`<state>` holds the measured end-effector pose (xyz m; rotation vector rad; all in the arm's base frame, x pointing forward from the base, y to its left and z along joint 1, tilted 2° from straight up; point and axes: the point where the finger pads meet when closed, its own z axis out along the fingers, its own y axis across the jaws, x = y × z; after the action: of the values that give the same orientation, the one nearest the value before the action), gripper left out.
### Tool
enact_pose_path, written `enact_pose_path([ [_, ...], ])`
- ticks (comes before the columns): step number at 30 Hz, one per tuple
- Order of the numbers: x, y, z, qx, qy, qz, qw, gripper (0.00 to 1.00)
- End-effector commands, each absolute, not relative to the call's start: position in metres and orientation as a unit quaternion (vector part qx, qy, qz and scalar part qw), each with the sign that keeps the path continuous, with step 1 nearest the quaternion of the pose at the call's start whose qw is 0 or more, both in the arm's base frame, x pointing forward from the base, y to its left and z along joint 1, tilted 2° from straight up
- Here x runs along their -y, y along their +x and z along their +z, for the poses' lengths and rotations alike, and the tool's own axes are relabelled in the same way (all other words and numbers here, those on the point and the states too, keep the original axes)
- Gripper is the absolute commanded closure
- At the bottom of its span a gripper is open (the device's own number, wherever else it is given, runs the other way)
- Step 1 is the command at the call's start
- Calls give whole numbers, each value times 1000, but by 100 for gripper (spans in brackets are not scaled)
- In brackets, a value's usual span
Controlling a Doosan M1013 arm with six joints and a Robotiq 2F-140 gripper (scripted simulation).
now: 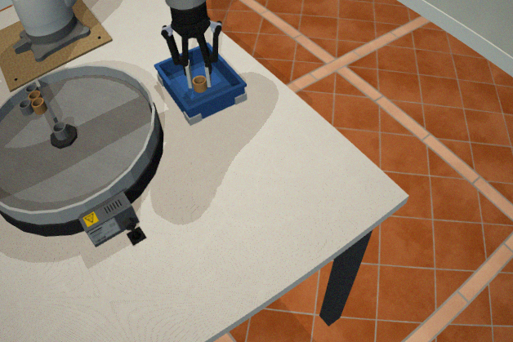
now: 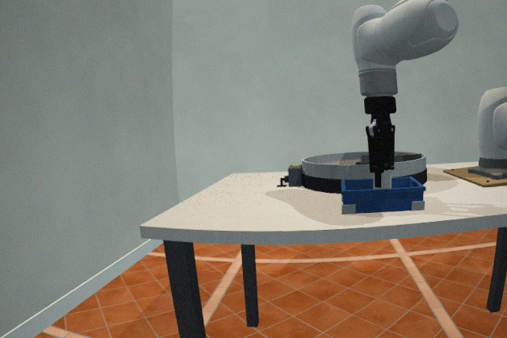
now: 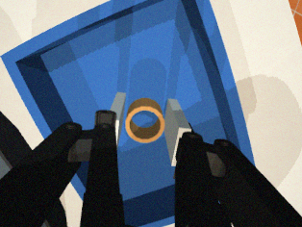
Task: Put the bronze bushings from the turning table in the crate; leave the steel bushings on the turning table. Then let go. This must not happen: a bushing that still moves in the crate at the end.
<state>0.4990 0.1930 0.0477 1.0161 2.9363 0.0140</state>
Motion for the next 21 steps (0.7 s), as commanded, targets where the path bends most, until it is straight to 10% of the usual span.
enact_pose_path([
  [1,-193,499,48,-945,327,5,17,76],
  [21,-193,498,64,-945,327,5,17,76],
])
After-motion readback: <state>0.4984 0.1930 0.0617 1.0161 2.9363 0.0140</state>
